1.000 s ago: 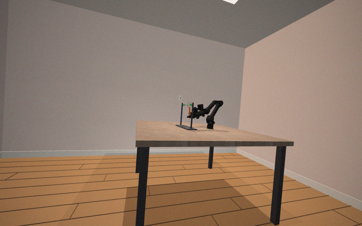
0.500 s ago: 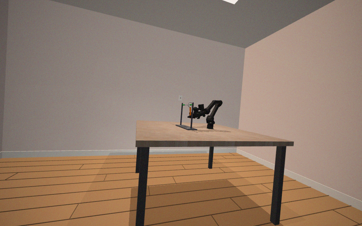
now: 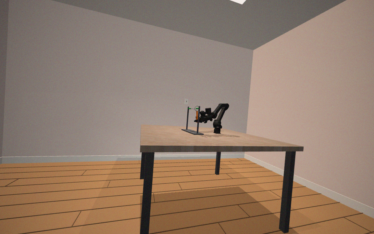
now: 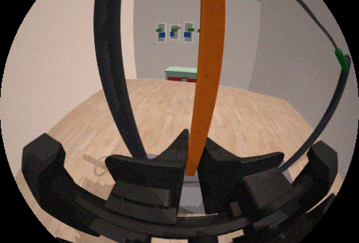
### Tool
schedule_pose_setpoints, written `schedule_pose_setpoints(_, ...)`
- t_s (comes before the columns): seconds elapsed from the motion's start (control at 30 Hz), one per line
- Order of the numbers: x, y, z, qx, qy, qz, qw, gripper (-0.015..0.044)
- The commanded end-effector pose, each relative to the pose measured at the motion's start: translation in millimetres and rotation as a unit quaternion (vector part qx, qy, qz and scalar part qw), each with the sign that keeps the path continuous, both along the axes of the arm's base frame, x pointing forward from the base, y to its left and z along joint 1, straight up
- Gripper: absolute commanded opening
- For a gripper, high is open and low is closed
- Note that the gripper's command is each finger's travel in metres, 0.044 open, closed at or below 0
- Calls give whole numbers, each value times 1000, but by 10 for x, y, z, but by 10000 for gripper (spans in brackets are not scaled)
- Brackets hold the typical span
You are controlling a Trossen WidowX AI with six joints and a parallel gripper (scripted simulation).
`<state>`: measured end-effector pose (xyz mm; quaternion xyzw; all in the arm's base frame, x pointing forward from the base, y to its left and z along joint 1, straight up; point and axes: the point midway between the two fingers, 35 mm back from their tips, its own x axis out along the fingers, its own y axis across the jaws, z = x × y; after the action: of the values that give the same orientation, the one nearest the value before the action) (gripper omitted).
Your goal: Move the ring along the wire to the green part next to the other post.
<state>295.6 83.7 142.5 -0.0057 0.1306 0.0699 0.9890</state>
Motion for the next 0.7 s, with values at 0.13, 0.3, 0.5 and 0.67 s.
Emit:
schedule_pose_setpoints(0.13,2,3,-137,-1,5,-2,1000,-150)
schedule_pose_setpoints(0.3,0,3,-188,-1,5,-2,1000,-150)
schedule_pose_setpoints(0.5,0,3,-188,-1,5,-2,1000,-150)
schedule_pose_setpoints(0.67,0,3,-188,-1,5,-2,1000,-150)
